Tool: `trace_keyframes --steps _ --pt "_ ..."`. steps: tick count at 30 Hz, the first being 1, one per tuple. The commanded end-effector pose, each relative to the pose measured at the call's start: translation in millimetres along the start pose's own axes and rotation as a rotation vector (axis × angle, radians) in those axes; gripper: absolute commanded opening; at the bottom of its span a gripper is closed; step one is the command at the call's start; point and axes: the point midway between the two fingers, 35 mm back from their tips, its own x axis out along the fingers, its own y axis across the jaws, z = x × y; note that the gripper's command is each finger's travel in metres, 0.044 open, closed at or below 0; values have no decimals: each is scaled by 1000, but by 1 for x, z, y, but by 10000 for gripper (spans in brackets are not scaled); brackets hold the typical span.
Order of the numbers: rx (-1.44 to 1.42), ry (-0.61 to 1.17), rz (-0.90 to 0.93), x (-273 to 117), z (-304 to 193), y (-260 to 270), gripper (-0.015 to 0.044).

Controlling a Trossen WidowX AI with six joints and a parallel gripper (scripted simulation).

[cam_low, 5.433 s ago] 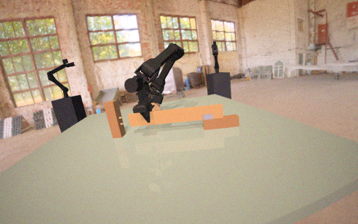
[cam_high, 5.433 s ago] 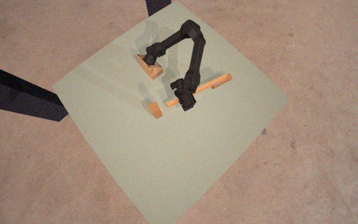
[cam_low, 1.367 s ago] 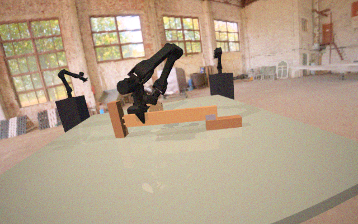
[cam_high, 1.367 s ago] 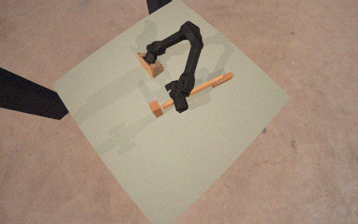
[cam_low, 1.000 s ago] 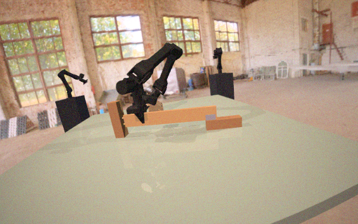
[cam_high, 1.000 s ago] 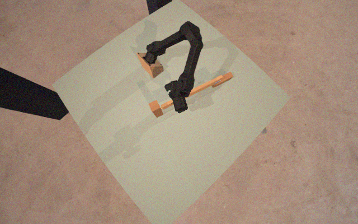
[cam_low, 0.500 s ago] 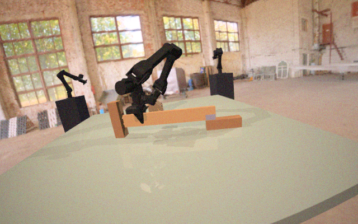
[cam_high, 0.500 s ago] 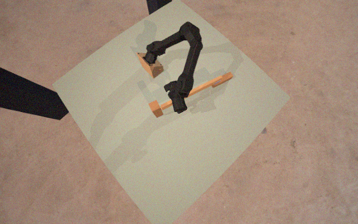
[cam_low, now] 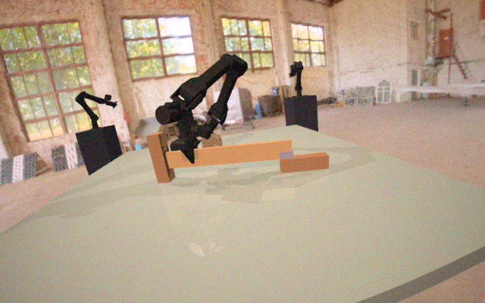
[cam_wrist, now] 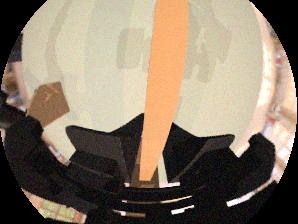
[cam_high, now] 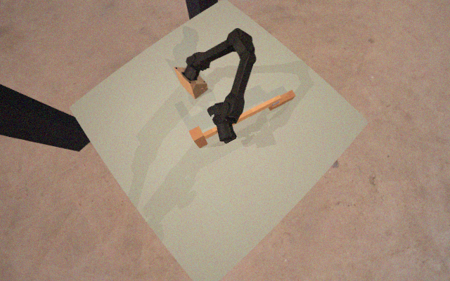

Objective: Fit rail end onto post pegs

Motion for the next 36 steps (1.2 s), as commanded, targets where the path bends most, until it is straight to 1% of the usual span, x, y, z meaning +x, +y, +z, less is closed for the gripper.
trace_keyframes --steps 1,5,22,29,33,36 --pt "-2 5 -11 -3 -4 -3 0" --pt "-2 5 -11 -3 -5 -3 0" --pt "0 0 0 0 -2 0 440" --pt "0 0 -1 -2 0 0 440" --pt "-2 4 -10 -28 27 0 440" --pt "-2 4 -10 -30 29 1 440"
